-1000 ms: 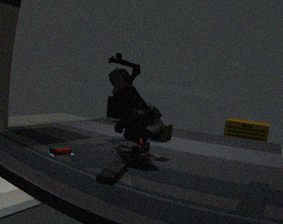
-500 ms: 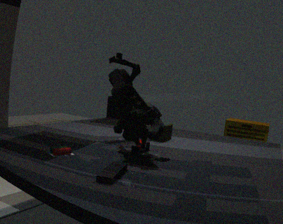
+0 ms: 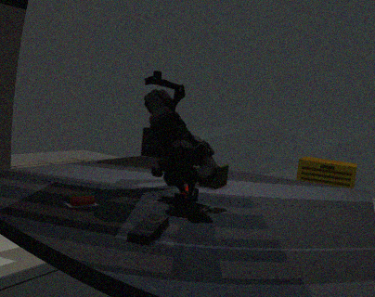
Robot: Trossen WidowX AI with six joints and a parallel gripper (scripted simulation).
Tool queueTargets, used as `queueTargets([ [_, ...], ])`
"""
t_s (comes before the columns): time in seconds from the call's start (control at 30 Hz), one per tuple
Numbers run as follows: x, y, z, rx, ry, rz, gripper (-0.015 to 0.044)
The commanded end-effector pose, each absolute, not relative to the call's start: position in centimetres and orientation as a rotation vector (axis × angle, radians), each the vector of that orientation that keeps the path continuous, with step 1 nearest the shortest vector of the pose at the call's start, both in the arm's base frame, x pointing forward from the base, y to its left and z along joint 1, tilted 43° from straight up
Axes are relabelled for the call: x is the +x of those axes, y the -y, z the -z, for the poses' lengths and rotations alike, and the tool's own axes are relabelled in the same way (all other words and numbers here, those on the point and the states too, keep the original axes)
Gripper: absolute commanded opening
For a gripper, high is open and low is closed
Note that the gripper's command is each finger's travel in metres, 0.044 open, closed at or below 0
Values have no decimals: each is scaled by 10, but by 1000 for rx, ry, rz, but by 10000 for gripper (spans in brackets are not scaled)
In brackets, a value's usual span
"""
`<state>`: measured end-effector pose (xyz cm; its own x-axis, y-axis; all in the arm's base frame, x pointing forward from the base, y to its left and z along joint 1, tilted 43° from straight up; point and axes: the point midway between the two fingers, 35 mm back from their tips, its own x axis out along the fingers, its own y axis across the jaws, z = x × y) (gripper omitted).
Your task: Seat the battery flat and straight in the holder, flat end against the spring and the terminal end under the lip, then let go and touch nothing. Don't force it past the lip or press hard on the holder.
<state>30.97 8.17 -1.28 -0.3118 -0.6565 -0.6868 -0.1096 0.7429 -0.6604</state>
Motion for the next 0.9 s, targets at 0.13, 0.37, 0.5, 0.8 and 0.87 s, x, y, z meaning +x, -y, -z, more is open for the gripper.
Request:
queueTargets([
  [0.13,314,-82,14,-602,-1774,587,75],
  [0.37,313,-82,15,-609,-1745,571,75],
  [0.5,313,-81,16,-612,-1728,562,75],
  [0.8,312,-81,17,-620,-1690,543,75],
  [0.87,312,-80,17,-622,-1681,538,75],
])
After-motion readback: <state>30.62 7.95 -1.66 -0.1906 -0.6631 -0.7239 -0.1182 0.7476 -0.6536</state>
